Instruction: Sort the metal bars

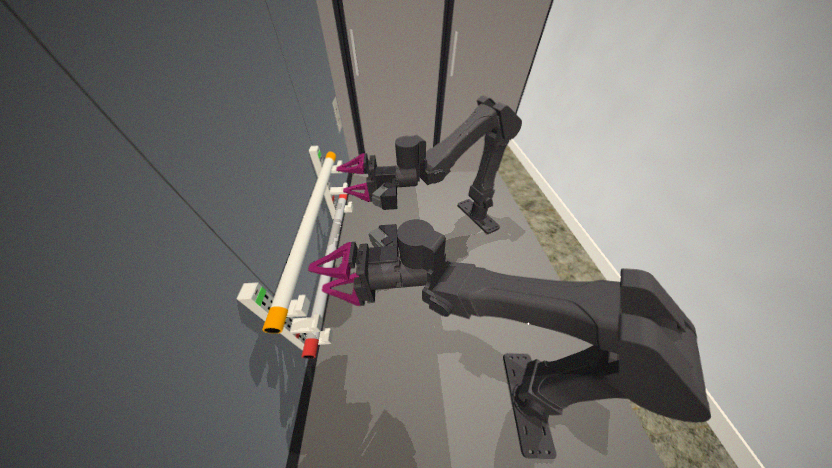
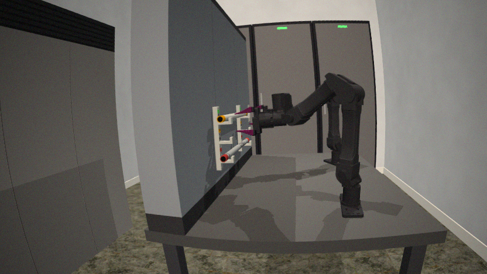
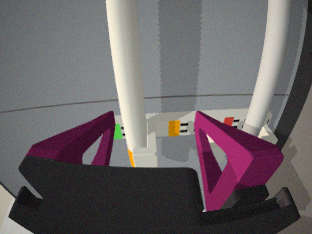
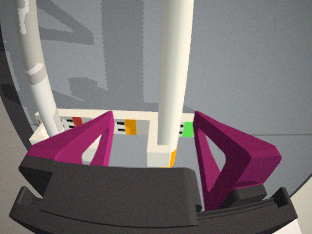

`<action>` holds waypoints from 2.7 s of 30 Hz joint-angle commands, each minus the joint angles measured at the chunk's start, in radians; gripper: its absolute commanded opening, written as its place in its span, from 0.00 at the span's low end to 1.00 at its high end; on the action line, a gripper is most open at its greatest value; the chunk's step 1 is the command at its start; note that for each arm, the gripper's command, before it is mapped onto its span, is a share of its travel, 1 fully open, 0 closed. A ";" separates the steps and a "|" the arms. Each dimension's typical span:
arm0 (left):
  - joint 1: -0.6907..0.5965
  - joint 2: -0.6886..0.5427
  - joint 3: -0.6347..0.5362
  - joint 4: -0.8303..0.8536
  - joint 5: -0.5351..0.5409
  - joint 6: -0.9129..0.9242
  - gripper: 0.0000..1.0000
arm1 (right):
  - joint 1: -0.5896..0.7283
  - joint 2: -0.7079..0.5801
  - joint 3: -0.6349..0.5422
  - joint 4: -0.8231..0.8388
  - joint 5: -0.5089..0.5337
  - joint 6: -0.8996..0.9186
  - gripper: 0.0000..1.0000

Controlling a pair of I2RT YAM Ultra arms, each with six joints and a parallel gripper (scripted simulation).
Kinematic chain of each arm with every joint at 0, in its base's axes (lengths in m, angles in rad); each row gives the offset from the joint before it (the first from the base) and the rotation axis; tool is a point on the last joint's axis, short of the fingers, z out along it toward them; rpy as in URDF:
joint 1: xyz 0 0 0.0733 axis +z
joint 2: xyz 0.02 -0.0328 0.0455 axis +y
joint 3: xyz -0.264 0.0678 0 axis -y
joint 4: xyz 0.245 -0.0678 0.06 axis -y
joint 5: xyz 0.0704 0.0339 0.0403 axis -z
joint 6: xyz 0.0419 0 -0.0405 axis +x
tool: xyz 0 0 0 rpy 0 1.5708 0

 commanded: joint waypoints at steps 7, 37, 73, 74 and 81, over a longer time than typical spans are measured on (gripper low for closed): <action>0.027 0.027 0.060 0.026 0.030 -0.004 0.70 | -0.023 0.037 0.064 0.014 -0.021 0.000 0.70; 0.078 0.121 0.156 0.024 0.080 -0.004 0.65 | -0.056 0.140 0.176 0.004 -0.054 0.000 0.65; 0.078 0.123 0.156 0.027 0.081 -0.004 0.16 | -0.056 0.141 0.175 0.008 -0.054 0.001 0.16; 0.078 0.123 0.156 0.027 0.081 -0.004 0.14 | -0.056 0.141 0.175 0.008 -0.054 0.001 0.15; 0.078 0.123 0.156 0.027 0.081 -0.004 0.04 | -0.056 0.141 0.175 0.008 -0.054 0.001 0.04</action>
